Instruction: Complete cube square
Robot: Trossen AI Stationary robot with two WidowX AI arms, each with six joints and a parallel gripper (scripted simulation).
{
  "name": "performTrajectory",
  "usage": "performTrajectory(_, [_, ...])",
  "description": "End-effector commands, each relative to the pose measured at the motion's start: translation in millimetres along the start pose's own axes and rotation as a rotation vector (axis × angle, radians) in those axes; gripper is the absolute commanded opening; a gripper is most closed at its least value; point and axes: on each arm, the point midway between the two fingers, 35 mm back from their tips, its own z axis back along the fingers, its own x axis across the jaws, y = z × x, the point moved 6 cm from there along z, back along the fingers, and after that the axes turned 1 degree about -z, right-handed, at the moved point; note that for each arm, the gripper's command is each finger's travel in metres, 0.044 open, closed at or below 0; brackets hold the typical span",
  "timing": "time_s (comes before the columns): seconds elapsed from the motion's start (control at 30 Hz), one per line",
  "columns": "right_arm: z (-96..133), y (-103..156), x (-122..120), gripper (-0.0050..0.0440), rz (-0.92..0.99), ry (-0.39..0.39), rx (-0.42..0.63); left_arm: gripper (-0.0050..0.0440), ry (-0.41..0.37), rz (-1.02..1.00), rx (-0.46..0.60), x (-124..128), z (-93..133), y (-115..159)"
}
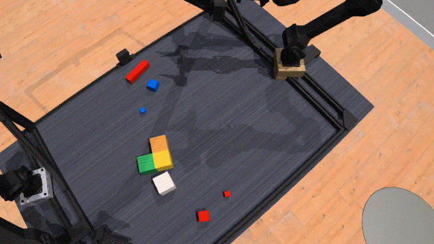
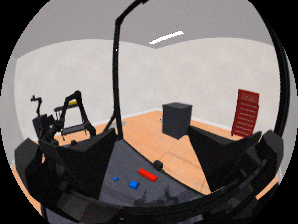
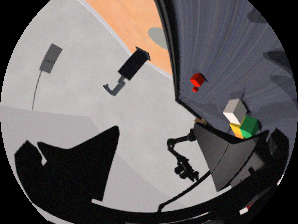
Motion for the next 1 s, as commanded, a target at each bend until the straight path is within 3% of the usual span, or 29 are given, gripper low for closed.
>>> performTrajectory(0.0, [0.0, 0.0, 0.0, 0.04, 0.0, 0.0, 0.0, 0.04, 0.0, 0.0, 0.0, 0.0, 0.0, 0.0])
performTrajectory(0.53, [0.0, 0.0, 0.0, 0.04, 0.0, 0.0, 0.0, 0.04, 0.0, 0.0, 0.0, 0.0, 0.0, 0.0])
performTrajectory(0.6, [0.0, 0.0, 0.0, 0.0372, 0.0, 0.0, 0.0, 0.04, 0.0, 0.0, 0.0, 0.0, 0.0, 0.0])
performTrajectory(0.97, [-9.1, -0.6, 0.2, 0.0372, 0.007, 0.02, -0.019, 0.04, 0.0, -0.002, 0.001, 6.2, 2.5, -2.5])
